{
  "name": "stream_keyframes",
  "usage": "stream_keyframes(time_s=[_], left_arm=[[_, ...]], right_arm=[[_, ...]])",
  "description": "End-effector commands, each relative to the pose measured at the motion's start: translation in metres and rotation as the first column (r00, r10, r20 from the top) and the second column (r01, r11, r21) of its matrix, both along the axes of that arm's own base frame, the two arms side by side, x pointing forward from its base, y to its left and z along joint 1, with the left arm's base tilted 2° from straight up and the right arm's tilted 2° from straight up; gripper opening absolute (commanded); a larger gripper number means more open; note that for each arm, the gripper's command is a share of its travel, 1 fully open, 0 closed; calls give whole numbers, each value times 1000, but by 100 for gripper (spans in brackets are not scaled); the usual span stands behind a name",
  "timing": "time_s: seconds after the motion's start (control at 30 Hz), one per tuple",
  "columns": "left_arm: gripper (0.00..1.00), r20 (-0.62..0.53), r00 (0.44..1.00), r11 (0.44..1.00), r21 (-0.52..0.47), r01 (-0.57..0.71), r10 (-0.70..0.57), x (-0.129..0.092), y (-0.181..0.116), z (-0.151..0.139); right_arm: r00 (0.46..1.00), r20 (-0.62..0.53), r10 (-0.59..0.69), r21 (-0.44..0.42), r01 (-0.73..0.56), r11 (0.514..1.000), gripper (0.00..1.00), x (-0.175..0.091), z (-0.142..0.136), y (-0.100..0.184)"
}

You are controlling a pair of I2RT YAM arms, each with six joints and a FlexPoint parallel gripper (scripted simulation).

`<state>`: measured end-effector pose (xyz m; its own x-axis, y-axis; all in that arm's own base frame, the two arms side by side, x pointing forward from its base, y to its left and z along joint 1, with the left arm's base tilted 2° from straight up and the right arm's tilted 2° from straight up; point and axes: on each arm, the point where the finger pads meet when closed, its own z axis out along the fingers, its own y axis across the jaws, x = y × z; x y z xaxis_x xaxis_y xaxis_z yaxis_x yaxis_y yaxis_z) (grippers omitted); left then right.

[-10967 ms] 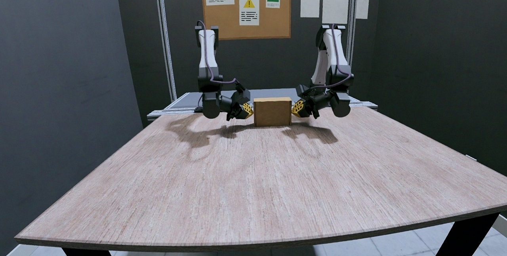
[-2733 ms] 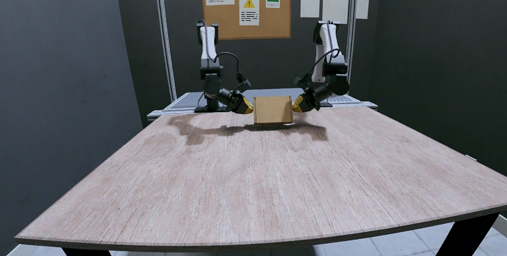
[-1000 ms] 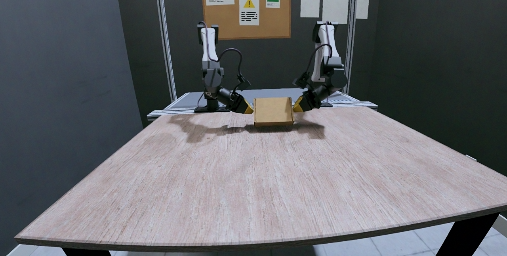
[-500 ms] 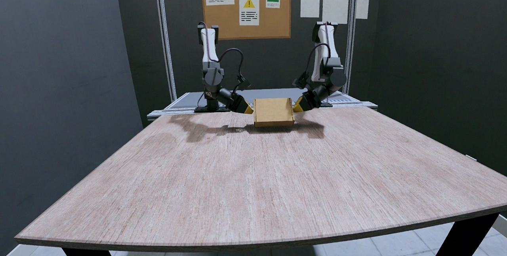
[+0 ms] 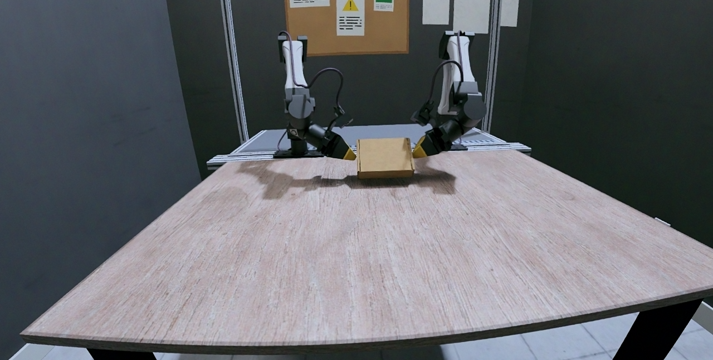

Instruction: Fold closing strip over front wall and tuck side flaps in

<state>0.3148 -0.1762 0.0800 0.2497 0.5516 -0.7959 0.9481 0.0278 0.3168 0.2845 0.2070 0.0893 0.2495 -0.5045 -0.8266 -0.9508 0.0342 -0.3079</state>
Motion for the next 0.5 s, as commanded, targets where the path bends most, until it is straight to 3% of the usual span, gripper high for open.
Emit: stream_keyframes(time_s=[0.0,0.47], left_arm=[[0,77,996,999,-27,44,-42,-3,-12,14],[0,127,991,999,-24,46,-43,-1,-12,14]], right_arm=[[996,85,38,30,-40,999,0,-3,14,10],[990,135,36,28,-40,999,0,-2,14,10]])
